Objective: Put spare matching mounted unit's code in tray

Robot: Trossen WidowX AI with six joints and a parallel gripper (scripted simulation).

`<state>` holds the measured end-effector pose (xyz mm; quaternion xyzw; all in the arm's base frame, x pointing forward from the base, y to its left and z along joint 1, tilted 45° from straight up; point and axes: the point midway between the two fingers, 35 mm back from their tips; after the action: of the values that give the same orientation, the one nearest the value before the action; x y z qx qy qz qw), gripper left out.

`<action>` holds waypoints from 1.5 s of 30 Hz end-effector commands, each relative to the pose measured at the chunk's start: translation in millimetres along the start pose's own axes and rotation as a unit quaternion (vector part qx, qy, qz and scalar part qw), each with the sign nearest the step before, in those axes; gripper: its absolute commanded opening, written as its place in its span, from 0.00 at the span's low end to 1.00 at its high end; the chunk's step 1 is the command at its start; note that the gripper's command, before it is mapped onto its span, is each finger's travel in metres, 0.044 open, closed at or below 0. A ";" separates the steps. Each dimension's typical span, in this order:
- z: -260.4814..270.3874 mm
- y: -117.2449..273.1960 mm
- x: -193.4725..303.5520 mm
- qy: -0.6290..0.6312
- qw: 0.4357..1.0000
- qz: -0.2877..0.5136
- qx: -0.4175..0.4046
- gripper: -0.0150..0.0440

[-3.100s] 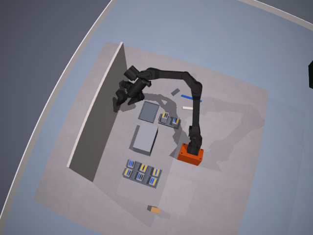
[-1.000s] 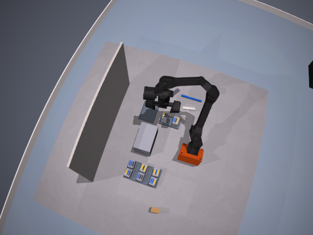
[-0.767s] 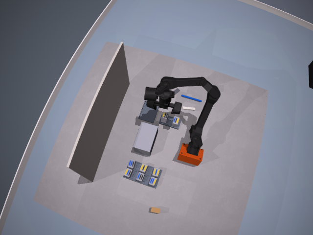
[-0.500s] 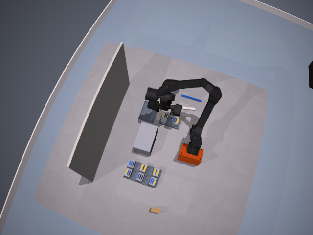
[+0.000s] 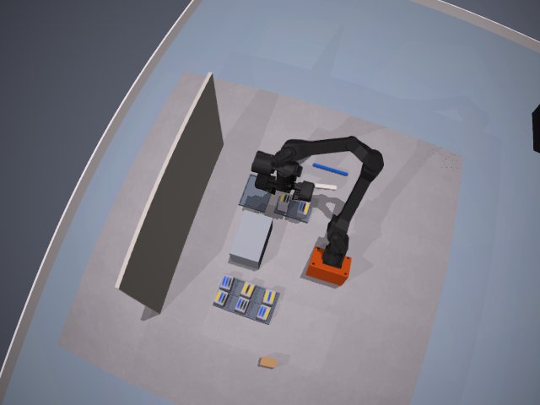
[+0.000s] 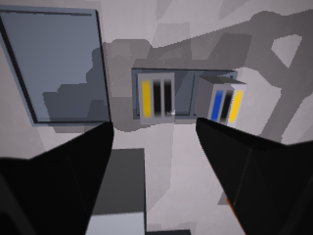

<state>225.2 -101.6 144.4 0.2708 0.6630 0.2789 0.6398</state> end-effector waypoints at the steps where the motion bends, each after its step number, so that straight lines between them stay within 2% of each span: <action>1: -0.4 -7.6 0.0 0.001 1.000 -0.001 0.002 0.76; 45: -3.9 -76.7 -3.0 0.001 1.000 -0.004 0.002 0.76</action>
<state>223.1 -153.6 96.2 0.2683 0.6640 0.2751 0.6414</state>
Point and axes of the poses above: the point midway between the two fingers, 35 mm back from their tips, its own y axis back along the fingers, its own z axis across the jaws, x = y × z
